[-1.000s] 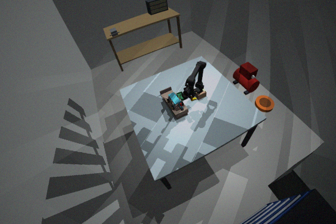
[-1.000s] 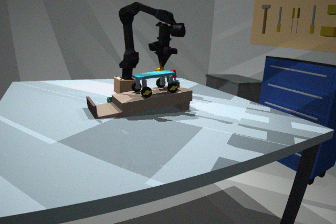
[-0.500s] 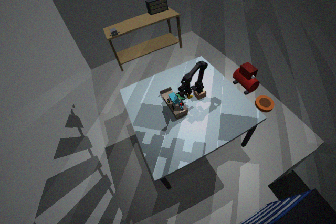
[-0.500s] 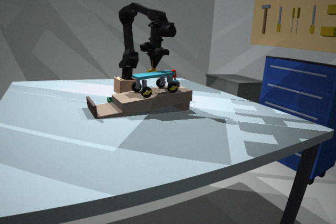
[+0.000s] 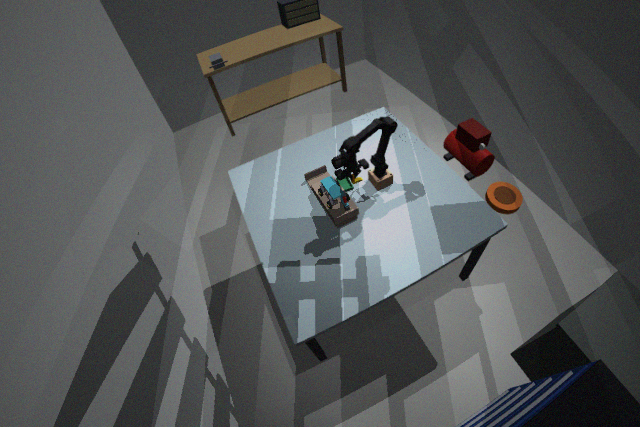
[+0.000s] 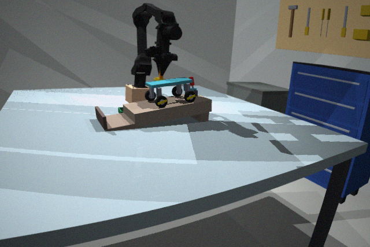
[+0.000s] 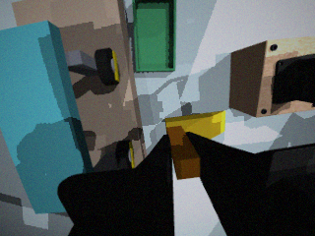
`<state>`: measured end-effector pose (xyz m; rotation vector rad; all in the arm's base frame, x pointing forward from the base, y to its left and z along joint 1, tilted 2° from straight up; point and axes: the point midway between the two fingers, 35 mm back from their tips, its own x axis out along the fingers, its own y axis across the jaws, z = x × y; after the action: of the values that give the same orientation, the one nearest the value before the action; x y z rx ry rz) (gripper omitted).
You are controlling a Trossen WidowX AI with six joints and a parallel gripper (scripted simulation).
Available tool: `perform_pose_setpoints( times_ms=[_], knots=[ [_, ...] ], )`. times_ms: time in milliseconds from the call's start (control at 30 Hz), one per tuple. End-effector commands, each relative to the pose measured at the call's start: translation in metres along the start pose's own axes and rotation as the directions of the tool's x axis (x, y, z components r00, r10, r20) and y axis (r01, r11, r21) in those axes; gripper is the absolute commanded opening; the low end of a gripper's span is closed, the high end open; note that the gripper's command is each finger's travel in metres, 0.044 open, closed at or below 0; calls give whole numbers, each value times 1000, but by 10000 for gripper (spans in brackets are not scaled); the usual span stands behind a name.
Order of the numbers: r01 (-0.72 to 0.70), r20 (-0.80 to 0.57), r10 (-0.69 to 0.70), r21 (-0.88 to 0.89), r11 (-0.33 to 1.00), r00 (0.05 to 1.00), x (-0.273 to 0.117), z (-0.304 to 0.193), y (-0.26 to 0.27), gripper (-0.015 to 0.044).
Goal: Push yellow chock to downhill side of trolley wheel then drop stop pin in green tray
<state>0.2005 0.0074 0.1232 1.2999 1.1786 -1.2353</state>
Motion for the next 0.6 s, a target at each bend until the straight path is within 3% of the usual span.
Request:
perform_pose_setpoints(
  times_ms=[0, 567],
  knots=[
    [0, -1, 0, -4, 1000, 1000, 1, 11, 3, 0],
    [-1, 5, 1, -4, 1000, 1000, 1, 68, 14, 0]
  ],
)
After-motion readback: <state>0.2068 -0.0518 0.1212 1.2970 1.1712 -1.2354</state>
